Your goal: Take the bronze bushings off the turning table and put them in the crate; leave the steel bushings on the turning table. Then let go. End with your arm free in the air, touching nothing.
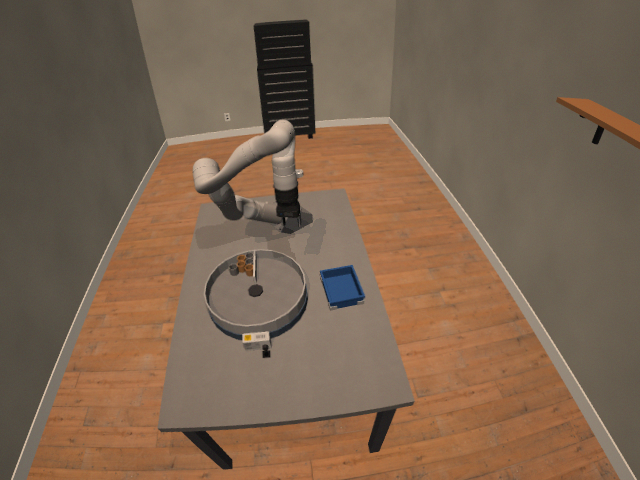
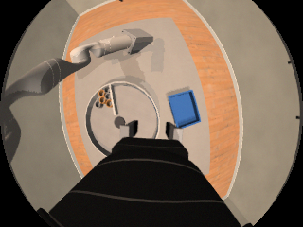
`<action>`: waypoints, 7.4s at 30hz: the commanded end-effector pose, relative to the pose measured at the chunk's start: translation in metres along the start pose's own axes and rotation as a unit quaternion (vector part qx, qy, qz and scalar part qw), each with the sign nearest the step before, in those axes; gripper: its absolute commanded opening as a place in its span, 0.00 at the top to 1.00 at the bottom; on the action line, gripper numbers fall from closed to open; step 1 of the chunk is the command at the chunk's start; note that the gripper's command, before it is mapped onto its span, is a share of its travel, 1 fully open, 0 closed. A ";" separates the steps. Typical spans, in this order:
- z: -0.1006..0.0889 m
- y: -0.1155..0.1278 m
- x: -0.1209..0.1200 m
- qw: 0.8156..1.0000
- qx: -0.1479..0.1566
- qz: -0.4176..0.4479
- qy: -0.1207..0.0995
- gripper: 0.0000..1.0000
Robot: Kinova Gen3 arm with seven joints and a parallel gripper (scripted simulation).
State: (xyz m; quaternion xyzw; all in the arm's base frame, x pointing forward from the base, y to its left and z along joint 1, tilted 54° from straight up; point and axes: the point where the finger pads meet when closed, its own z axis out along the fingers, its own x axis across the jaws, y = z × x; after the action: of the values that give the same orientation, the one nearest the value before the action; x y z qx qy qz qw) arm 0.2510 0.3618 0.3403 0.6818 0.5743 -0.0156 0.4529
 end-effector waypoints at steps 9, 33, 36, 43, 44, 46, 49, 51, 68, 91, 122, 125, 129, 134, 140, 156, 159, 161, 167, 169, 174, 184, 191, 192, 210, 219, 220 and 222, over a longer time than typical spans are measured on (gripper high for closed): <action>0.022 -0.009 -0.044 1.000 0.000 0.000 0.001 0.00; 0.046 -0.019 -0.088 1.000 -0.001 -0.001 0.000 0.00; 0.051 -0.021 -0.097 1.000 -0.001 -0.001 0.000 0.00; 0.069 -0.028 -0.132 1.000 -0.001 -0.001 0.000 0.00; 0.069 -0.028 -0.132 1.000 -0.001 -0.001 0.000 0.00; 0.069 -0.028 -0.132 1.000 -0.001 -0.001 0.000 0.00; 0.069 -0.028 -0.132 1.000 -0.001 -0.001 0.000 0.00; 0.069 -0.028 -0.132 1.000 -0.001 -0.001 0.000 0.00; 0.092 -0.037 -0.177 1.000 -0.001 -0.002 -0.001 0.00; 0.138 -0.055 -0.265 1.000 -0.001 -0.003 -0.002 0.00; 0.138 -0.055 -0.265 1.000 -0.001 -0.004 -0.003 0.00; 0.138 -0.055 -0.265 1.000 -0.001 -0.004 -0.003 0.00; 0.138 -0.055 -0.265 1.000 -0.001 -0.004 -0.003 0.00; 0.138 -0.055 -0.265 1.000 -0.001 -0.004 -0.003 0.00; 0.138 -0.055 -0.265 1.000 -0.001 -0.004 -0.003 0.00; 0.138 -0.055 -0.265 1.000 -0.001 -0.004 -0.003 0.00; 0.138 -0.055 -0.265 1.000 -0.001 -0.004 -0.003 0.00; 0.138 -0.055 -0.265 1.000 -0.001 -0.004 -0.003 0.00; 0.138 -0.055 -0.265 1.000 -0.001 -0.004 -0.003 0.00; 0.138 -0.055 -0.265 1.000 -0.001 -0.004 -0.003 0.00; 0.138 -0.055 -0.265 1.000 -0.001 -0.004 -0.003 0.00; 0.138 -0.055 -0.265 1.000 -0.001 -0.004 -0.003 0.00; 0.138 -0.055 -0.265 1.000 -0.001 -0.004 -0.003 0.00; 0.138 -0.055 -0.265 1.000 -0.001 -0.004 -0.003 0.00; 0.138 -0.055 -0.265 1.000 -0.001 -0.004 -0.003 0.00; 0.138 -0.055 -0.265 1.000 -0.001 -0.004 -0.003 0.00; 0.138 -0.055 -0.265 1.000 -0.001 -0.004 -0.003 0.00; 0.138 -0.055 -0.265 1.000 -0.001 -0.004 -0.003 0.00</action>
State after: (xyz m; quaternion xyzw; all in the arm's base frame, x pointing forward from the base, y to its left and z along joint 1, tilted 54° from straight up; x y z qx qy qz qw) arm 0.1857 0.0659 0.3690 0.6794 0.5752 -0.0186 0.4552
